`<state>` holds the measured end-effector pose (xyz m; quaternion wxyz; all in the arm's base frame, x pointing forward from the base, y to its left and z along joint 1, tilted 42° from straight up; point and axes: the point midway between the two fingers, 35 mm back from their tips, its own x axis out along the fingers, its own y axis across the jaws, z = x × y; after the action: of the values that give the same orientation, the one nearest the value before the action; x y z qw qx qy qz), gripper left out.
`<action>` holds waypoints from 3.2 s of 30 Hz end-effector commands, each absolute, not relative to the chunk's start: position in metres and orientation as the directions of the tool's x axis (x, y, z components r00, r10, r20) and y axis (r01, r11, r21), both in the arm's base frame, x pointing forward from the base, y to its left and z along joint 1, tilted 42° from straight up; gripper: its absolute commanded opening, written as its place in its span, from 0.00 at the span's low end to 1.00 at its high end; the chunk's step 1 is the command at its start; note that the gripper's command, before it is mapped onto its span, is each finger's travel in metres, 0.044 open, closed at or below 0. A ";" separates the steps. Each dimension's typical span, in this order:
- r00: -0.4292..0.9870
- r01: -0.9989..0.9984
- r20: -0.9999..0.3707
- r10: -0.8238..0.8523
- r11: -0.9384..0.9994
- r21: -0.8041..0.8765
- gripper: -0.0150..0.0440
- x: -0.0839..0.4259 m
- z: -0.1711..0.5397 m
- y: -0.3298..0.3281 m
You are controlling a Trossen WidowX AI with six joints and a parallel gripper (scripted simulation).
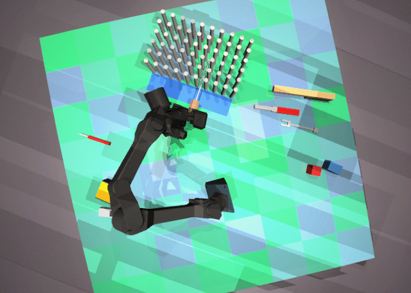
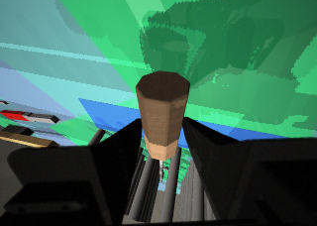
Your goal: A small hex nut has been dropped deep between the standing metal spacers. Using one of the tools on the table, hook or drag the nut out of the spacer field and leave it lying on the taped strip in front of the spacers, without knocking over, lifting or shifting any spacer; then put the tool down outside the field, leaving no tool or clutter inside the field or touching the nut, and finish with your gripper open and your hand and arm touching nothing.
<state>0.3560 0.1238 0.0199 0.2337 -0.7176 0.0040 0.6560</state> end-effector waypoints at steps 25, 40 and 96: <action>0.149 -0.307 -0.941 0.304 -0.890 -0.337 0.25 0.377 0.015 0.121; 0.148 -0.309 -0.941 0.304 -0.890 -0.336 0.25 0.375 0.005 0.128; 0.146 -0.313 -0.942 0.304 -0.889 -0.335 0.25 0.348 0.008 0.136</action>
<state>0.3512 0.1368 0.0091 0.2365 -0.7188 -0.0019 0.6538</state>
